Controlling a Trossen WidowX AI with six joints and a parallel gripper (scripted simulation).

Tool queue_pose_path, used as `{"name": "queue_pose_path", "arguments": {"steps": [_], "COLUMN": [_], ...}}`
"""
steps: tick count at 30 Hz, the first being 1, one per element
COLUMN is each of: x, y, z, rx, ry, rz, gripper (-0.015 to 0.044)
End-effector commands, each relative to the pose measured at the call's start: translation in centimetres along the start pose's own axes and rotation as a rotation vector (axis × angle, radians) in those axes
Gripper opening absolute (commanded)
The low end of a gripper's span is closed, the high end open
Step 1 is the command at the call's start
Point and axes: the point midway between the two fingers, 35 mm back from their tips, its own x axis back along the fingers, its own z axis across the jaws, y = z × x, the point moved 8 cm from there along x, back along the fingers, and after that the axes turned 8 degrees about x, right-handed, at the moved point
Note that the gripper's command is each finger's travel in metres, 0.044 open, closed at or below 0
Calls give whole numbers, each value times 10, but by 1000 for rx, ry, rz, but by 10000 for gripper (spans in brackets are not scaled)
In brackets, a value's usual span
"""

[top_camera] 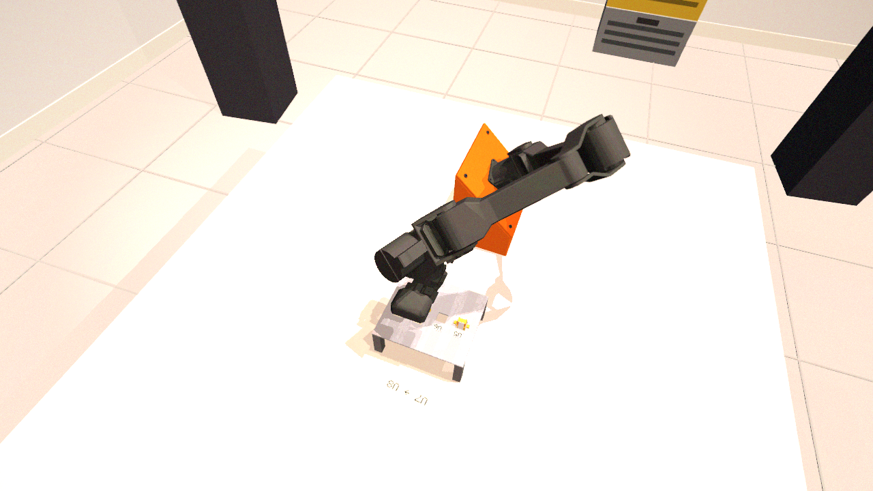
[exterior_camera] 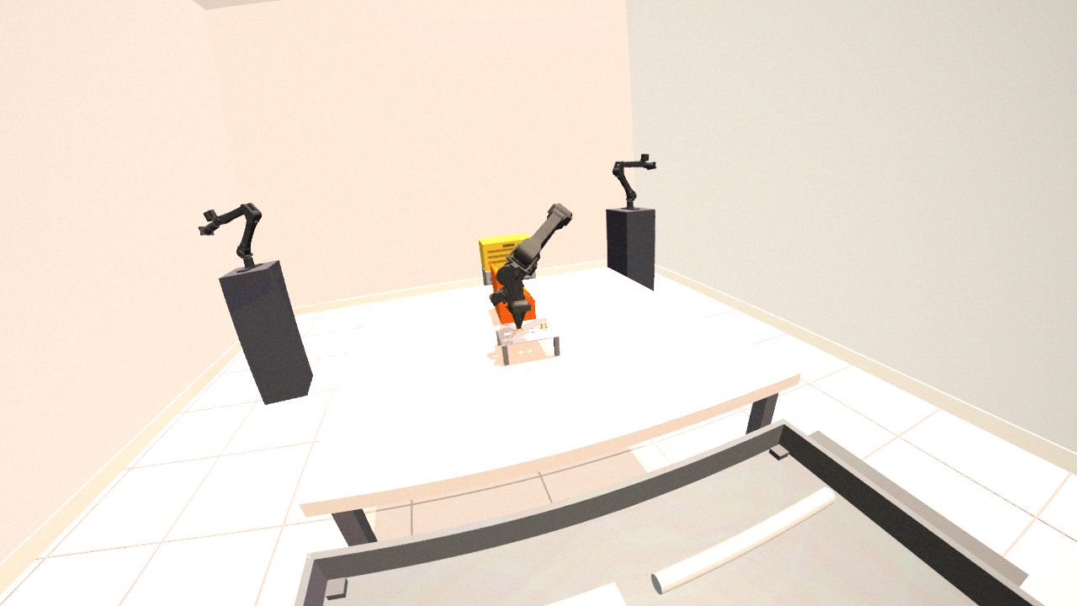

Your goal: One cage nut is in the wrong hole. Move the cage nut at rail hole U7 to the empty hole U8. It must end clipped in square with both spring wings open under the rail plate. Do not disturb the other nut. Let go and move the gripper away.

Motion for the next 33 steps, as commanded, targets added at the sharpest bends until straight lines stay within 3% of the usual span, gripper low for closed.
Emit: {"name": "queue_pose_path", "arguments": {"steps": [1,33], "x": [-1,-1], "y": [0,-1], "z": [-3,-8], "rx": [-9,-10], "ry": [5,44], "rz": [3,-2], "gripper": [28,28]}}
